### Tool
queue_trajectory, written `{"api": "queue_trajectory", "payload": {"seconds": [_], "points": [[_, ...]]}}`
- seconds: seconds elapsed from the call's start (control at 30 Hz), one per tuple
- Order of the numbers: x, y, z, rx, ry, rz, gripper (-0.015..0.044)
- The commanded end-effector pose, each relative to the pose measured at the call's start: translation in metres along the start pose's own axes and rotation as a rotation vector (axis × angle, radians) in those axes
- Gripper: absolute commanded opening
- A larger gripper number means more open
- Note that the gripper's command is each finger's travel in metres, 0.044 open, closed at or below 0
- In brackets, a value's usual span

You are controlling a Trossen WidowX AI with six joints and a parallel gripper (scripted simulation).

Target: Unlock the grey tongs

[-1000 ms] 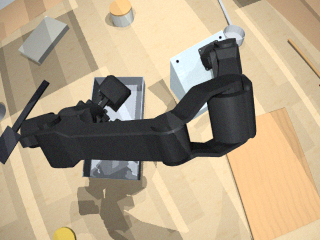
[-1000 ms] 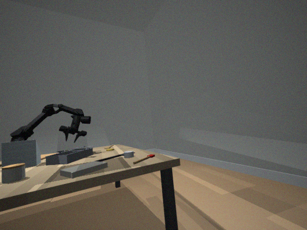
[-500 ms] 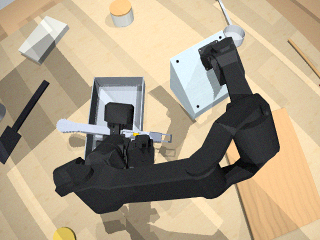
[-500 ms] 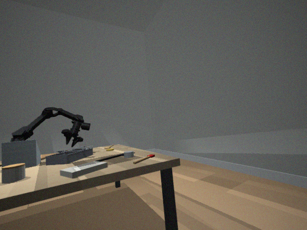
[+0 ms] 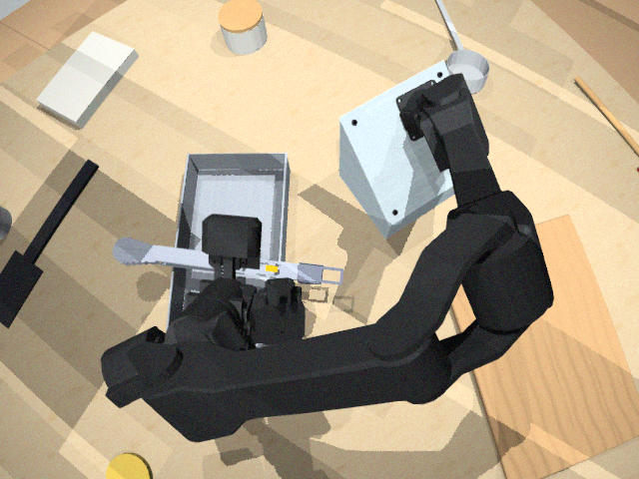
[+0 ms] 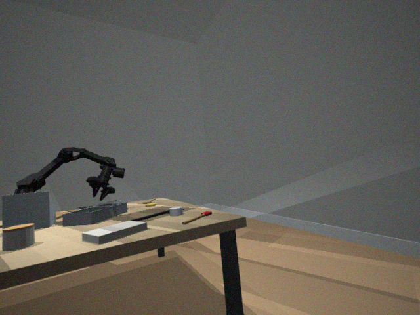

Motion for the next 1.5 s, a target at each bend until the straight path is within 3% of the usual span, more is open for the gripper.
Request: {"api": "queue_trajectory", "payload": {"seconds": [0.0,1.47], "points": [[0.000,0.002,-0.006,-0.010,-0.008,0.002,0.0260],[0.000,0.001,-0.078,-0.012,-0.008,0.002,0.0260]]}}
Point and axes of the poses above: the point midway between the two fingers, 35 mm back from their tips, its own z axis back along the fingers, its own x axis across the jaws, y = z × x, the point moved 5 cm from there along z, back along the fingers, and after that the axes turned 5 degrees about z, right-handed, at the moved point
